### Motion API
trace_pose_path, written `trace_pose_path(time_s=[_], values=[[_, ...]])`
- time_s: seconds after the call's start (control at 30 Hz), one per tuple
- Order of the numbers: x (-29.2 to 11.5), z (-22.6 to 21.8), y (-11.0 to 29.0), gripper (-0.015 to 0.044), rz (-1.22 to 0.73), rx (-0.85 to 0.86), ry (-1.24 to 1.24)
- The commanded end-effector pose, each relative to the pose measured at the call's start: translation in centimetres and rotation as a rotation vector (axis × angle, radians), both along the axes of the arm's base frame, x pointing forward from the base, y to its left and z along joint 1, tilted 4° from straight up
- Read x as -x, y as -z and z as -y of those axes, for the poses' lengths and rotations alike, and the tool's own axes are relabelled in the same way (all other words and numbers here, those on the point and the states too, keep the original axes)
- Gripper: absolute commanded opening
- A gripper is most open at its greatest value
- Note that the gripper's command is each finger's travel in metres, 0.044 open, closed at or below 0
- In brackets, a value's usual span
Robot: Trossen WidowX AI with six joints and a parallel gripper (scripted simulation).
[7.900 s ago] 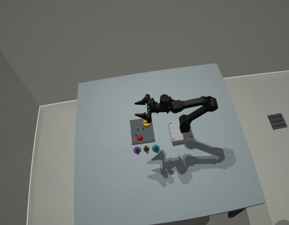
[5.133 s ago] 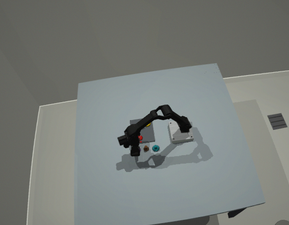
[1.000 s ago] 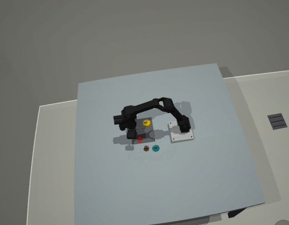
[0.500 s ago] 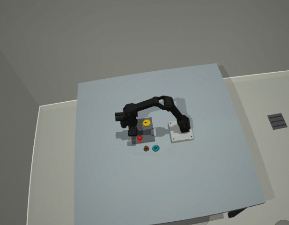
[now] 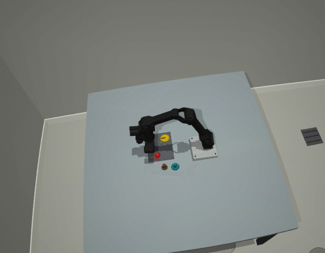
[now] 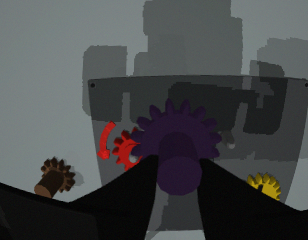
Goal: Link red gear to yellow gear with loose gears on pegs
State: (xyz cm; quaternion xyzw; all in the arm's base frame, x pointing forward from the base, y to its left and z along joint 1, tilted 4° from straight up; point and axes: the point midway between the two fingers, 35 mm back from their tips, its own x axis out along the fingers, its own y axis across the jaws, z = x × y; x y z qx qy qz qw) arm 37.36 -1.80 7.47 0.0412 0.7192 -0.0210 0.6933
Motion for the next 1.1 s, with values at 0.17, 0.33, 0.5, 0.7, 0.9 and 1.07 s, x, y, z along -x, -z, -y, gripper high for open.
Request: trace_pose_path(time_s=[0.17, 0.33, 0.5, 0.7, 0.9, 1.07], values=[[0.1, 0.0, 0.0, 0.0000, -0.002, 0.002, -0.006], [0.1, 0.0, 0.4, 0.0000, -0.001, 0.000, -0.053], [0.1, 0.0, 1.1, 0.0000, 0.001, -0.003, -0.133], [0.2, 0.0, 2.0, 0.0000, 0.002, -0.004, -0.171], [0.1, 0.0, 2.8, 0.0000, 0.001, -0.002, -0.122], [0.2, -0.1, 3.6, 0.0000, -0.002, 0.001, -0.026]])
